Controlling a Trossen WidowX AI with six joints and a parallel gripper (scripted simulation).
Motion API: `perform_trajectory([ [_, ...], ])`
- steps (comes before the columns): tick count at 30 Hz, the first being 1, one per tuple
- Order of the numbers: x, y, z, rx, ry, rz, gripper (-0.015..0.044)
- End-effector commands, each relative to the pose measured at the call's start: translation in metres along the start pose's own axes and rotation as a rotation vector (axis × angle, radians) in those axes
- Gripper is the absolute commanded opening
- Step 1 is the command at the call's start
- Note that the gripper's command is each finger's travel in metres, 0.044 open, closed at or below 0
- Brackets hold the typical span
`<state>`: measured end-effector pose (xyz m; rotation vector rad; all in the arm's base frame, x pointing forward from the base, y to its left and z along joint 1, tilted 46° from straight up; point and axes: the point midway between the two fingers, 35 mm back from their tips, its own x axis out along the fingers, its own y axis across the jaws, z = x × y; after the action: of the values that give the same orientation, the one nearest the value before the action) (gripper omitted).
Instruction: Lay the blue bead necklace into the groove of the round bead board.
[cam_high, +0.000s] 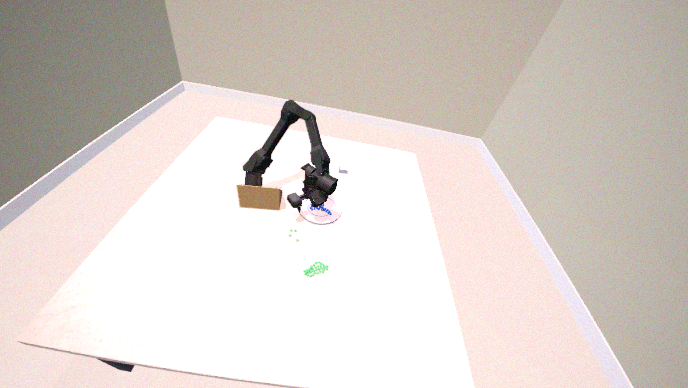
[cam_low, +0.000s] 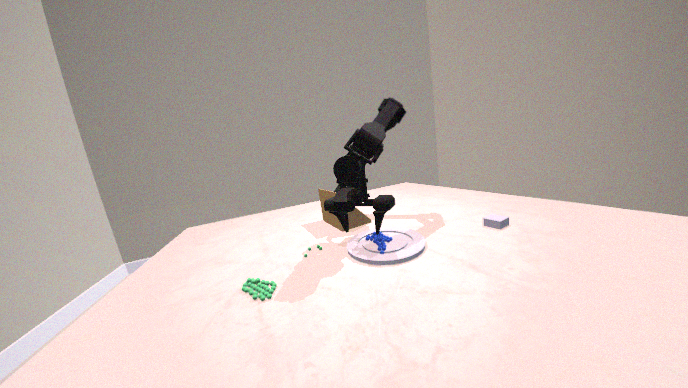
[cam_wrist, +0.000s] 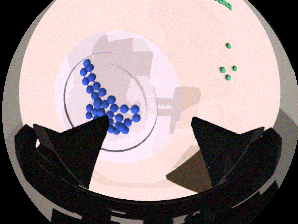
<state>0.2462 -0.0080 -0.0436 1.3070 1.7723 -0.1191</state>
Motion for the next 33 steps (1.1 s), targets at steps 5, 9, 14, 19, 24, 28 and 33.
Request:
perform_trajectory([
  [5, -0.015, 0.022, -0.002, -0.554, -0.002, -0.003, 0.031],
  [9, -0.024, 0.036, -0.004, -0.901, -0.001, -0.003, 0.031],
  [14, -0.025, 0.036, -0.005, -0.918, -0.001, -0.003, 0.031],
  [19, -0.017, 0.036, -0.004, -0.918, -0.001, -0.003, 0.031],
  [24, -0.017, 0.037, -0.003, -0.92, -0.008, -0.006, 0.031],
  [28, -0.012, 0.037, -0.003, -0.919, -0.007, -0.005, 0.031],
  [33, -0.004, 0.037, -0.003, -0.919, -0.006, -0.004, 0.031],
])
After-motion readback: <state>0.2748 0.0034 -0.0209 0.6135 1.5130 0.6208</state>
